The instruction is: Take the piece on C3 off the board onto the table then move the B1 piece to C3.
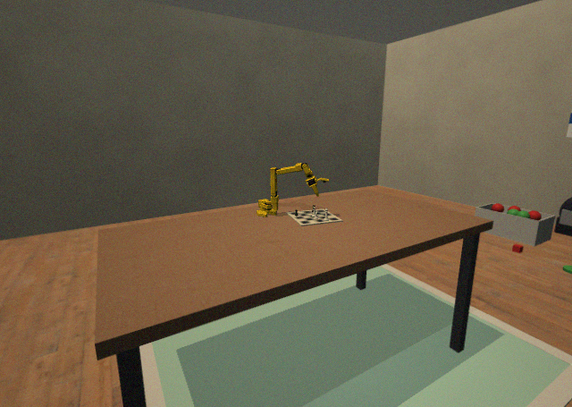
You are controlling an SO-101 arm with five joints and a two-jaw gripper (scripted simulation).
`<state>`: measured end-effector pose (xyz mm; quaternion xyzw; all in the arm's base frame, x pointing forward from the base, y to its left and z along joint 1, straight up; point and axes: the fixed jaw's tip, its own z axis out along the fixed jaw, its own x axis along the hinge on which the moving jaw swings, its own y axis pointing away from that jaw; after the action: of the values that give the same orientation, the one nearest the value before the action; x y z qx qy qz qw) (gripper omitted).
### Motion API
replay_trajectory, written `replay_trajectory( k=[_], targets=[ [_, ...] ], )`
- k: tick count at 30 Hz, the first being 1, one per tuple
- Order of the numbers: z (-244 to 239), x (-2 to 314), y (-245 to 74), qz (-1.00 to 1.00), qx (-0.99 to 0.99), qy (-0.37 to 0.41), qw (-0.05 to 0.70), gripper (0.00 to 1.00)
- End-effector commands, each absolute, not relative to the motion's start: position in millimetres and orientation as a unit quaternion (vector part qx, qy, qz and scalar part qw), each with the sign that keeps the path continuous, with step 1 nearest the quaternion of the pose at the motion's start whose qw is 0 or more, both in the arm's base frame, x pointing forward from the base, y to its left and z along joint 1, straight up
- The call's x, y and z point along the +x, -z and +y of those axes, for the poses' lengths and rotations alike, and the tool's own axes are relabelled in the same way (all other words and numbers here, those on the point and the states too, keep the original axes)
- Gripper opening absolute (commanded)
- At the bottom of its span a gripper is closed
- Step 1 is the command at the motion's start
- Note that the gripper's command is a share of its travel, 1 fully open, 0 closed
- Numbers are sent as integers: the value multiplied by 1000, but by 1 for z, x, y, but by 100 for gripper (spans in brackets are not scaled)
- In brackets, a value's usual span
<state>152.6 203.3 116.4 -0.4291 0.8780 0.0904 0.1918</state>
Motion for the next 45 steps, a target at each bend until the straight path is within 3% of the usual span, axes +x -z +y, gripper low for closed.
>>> replay_trajectory(
  k=[1, 45],
  targets=[
    [195, 151, -114, 874, -409, -111, 236, 11],
    [184, 149, -98, 877, -398, -114, 246, 12]
  ],
)
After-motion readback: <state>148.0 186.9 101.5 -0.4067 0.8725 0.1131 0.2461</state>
